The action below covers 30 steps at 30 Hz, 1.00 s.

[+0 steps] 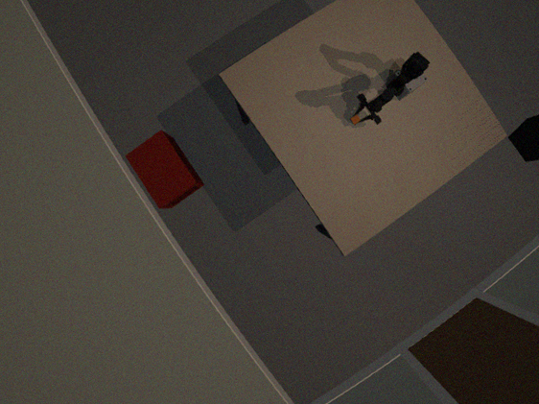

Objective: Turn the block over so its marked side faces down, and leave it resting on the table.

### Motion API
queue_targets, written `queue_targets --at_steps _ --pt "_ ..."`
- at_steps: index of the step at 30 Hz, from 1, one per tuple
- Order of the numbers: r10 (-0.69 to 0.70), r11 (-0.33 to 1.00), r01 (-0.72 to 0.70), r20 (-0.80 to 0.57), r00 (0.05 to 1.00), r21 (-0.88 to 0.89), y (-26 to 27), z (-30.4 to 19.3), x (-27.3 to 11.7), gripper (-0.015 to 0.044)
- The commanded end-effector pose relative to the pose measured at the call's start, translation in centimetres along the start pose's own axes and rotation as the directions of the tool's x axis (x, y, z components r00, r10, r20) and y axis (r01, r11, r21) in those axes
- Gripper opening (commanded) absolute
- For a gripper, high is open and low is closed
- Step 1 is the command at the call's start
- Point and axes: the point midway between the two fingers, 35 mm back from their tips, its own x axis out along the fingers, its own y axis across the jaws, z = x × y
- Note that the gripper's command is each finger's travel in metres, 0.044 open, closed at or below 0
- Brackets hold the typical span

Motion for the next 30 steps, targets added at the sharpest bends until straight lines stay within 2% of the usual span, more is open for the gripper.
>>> queue_targets --at_steps 1,6,23,30 --pt "-0.003 1.0 0.003 0.002 1.0 -0.006 -0.07 -0.03 -0.15 0.0" --pt "-0.003 1.0 0.003 0.002 1.0 -0.006 -0.07 -0.03 -0.15 0.0" --pt "-0.003 1.0 0.003 0.002 1.0 -0.006 -0.07 -0.03 -0.15 0.044" --pt "-0.003 1.0 0.003 0.002 1.0 -0.006 -0.07 -0.03 -0.15 0.044"
